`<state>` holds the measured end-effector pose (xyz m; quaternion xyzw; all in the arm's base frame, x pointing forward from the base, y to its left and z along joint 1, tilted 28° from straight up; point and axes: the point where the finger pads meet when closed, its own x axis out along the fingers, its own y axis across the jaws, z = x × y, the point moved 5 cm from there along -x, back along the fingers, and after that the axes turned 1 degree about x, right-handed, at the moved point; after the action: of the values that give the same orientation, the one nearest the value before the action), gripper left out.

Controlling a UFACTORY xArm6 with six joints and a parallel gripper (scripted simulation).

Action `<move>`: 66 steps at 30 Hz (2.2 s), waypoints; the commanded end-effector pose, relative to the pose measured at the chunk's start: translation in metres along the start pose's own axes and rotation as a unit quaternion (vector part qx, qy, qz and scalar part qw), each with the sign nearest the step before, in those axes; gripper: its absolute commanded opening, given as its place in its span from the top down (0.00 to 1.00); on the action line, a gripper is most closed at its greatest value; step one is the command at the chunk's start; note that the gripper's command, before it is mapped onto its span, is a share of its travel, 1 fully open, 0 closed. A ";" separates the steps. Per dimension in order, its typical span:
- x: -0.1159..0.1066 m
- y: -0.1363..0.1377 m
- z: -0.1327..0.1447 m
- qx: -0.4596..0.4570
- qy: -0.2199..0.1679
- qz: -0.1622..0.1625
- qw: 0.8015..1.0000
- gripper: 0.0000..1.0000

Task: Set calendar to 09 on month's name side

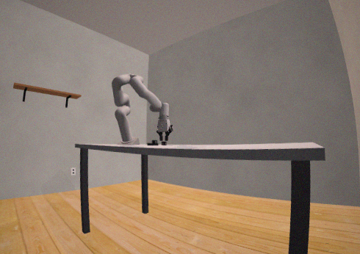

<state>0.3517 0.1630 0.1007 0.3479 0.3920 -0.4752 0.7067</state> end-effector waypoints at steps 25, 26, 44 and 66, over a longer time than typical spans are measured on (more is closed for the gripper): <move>-0.001 0.002 0.000 0.000 0.001 0.002 1.000 0.53; -0.001 0.002 0.000 0.000 0.001 0.002 1.000 0.53; -0.001 0.002 0.000 0.000 0.001 0.002 1.000 0.53; 0.019 0.002 0.000 0.000 0.001 0.002 1.000 0.53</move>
<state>0.3562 0.1578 0.0880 0.3479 0.3922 -0.4753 0.7066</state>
